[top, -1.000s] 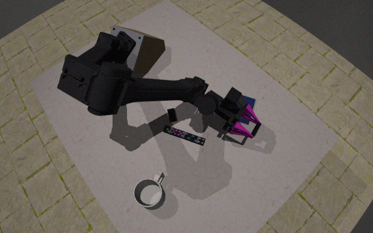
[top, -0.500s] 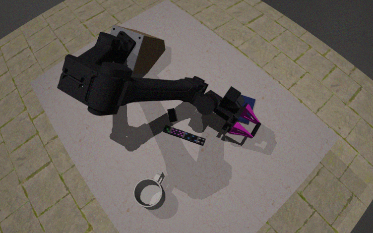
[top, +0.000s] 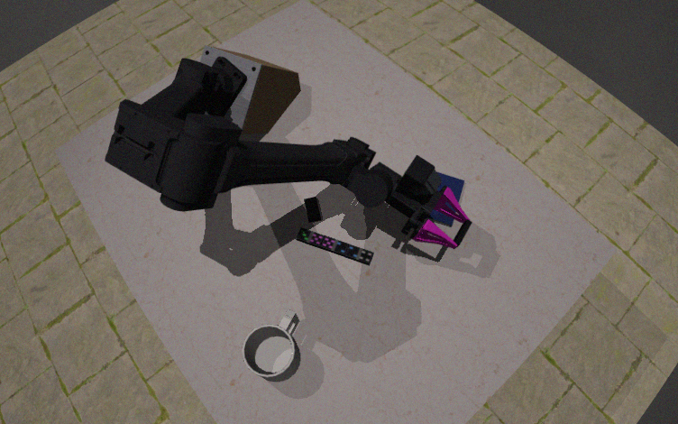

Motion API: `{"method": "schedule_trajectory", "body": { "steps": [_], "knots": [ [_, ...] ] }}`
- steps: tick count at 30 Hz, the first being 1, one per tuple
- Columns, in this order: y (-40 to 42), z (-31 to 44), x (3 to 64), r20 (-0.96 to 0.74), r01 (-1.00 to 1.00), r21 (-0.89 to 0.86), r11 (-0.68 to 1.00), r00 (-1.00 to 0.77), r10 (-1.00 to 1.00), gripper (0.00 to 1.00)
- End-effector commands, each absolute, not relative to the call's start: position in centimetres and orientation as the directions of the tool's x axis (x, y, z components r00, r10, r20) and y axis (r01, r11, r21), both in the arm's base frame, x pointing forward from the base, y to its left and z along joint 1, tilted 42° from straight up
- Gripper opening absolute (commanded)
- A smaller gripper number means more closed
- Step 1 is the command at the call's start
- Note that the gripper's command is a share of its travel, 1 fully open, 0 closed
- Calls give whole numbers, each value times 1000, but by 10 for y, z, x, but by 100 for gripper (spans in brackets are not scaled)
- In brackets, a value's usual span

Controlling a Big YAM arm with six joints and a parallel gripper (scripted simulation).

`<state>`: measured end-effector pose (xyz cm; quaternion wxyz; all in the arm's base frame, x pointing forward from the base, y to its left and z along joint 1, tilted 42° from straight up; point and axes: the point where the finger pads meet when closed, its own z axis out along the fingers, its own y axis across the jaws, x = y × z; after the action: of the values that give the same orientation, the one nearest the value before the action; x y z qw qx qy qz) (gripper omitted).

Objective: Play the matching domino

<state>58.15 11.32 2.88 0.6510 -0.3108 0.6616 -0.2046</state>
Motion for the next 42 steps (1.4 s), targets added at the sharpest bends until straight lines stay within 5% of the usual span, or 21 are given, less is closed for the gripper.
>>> {"method": "schedule_trajectory", "body": {
  "steps": [1,42],
  "knots": [
    [104,31,585,-740,-118,-671,732,57,-670,51],
    [65,-6,600,-753,-103,-657,746,71,-654,51]
  ]
}}
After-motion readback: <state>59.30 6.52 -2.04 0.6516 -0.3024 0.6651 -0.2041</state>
